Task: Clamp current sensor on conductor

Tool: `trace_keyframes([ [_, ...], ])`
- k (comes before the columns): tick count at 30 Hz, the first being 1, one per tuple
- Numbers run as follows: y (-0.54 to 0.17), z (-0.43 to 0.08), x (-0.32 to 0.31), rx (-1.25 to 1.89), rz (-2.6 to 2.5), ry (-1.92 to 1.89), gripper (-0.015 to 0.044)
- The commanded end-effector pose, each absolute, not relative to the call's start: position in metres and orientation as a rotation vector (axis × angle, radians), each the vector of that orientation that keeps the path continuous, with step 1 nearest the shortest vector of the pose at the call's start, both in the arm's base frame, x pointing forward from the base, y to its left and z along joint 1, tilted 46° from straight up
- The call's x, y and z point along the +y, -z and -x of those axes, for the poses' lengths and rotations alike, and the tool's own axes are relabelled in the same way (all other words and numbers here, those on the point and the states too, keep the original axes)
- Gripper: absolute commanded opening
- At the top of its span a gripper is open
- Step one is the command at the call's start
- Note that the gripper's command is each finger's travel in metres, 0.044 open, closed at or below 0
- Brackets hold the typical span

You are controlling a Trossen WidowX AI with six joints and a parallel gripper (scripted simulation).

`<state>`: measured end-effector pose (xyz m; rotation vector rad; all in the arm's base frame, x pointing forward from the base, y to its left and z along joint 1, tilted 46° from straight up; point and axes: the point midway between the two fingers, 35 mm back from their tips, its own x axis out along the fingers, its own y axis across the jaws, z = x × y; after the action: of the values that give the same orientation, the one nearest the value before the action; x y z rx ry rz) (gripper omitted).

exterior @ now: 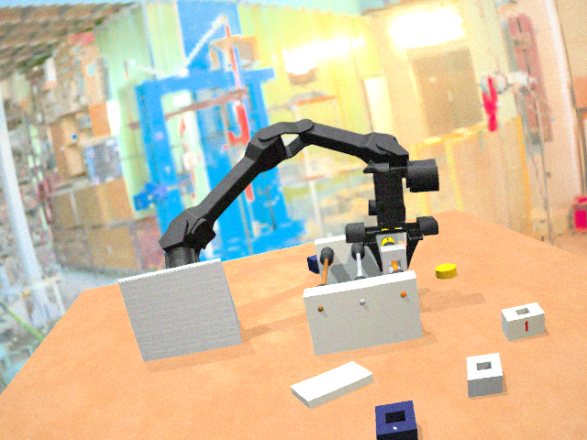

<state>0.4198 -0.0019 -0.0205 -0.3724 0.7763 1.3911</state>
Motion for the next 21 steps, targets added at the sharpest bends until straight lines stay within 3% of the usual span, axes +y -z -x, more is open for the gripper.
trace_keyframes([
  [1,0.0205,-0.4198,-0.0019,0.776,0.372,-1.391,0.0215],
  [17,0.0205,-0.4198,-0.0019,0.776,0.372,-1.391,0.0108],
  [21,0.0192,-0.4198,-0.0035,0.769,0.383,-1.369,0.0003],
])
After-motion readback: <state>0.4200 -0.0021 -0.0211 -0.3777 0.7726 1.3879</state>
